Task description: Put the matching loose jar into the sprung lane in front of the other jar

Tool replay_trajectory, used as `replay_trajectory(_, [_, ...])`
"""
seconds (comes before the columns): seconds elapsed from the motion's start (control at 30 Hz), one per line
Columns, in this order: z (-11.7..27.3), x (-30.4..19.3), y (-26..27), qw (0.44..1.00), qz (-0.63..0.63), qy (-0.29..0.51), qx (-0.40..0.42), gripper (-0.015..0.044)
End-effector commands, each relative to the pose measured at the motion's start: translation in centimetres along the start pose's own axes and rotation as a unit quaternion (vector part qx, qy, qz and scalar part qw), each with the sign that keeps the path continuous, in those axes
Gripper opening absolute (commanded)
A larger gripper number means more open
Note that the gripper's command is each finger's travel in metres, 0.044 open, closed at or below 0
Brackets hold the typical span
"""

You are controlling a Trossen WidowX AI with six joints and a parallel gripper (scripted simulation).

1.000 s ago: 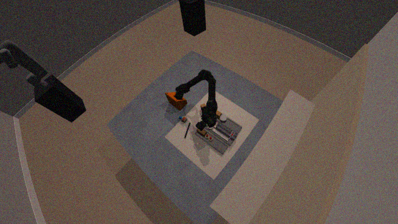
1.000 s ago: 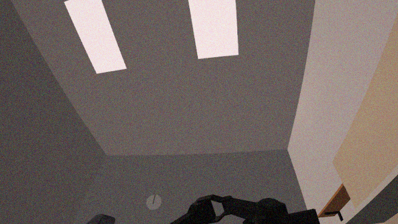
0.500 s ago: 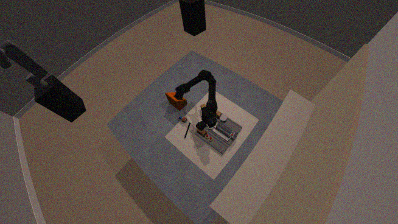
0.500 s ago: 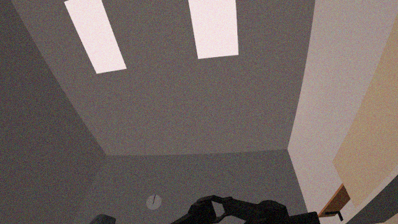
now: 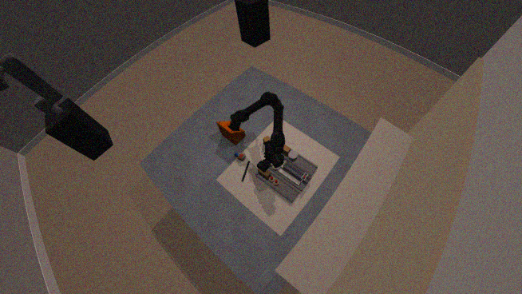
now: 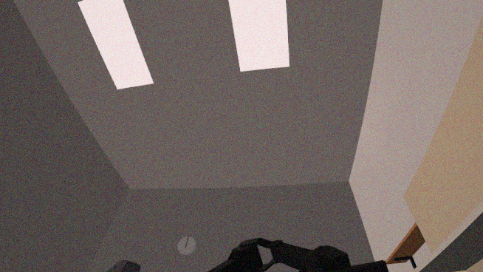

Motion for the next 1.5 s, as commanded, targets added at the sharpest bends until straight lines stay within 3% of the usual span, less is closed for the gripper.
replay_trajectory(0.0, [-0.15, 0.44, 0.27, 1.000, 0.008, -0.009, 0.007, 0.0000])
replay_trajectory(1.47, [-0.83, -0.14, 0.22, 1.000, 0.008, -0.009, 0.007, 0.0000])
Point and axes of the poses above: the point midway between the two fingers, 35 mm back from their tips, its own z axis back along the fingers, its own y axis across the jaws, x = y × z, the point moved 3 cm from there along z, back along the fingers, and after that the axes turned 11 degrees about -z, right-handed, at the moved point
